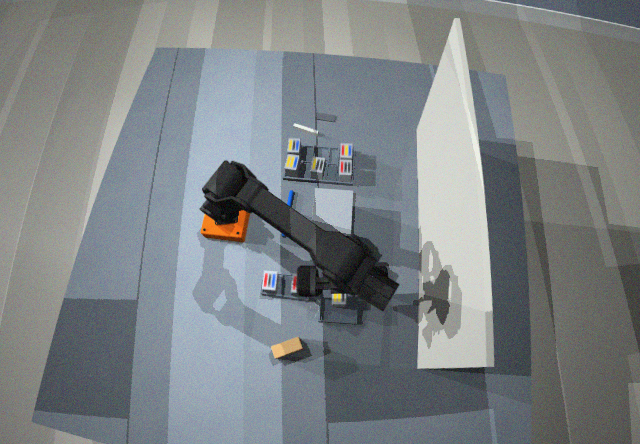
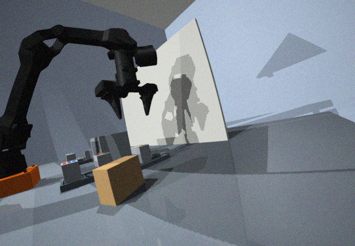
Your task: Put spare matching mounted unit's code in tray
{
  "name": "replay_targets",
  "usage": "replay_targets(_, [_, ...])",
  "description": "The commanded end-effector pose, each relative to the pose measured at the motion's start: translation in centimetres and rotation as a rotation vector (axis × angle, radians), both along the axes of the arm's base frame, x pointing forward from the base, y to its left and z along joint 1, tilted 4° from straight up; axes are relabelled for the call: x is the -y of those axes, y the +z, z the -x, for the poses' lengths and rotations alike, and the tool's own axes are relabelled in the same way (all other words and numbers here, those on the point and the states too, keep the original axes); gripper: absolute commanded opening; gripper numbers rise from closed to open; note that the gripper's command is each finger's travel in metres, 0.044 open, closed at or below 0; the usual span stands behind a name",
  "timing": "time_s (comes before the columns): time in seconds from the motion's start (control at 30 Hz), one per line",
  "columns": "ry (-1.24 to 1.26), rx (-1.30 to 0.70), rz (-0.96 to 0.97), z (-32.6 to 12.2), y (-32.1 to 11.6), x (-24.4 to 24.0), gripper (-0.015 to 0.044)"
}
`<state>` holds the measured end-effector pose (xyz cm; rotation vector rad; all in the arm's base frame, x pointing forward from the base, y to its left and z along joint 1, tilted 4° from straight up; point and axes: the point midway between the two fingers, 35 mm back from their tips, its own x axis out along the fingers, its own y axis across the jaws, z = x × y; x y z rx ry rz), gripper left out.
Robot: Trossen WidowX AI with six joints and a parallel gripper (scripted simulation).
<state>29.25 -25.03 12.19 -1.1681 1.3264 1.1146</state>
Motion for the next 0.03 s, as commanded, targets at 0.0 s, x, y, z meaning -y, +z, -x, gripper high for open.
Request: replay_targets(0.0, [0.0,0.003,0.003,-0.04,0.05,0.06,0.044])
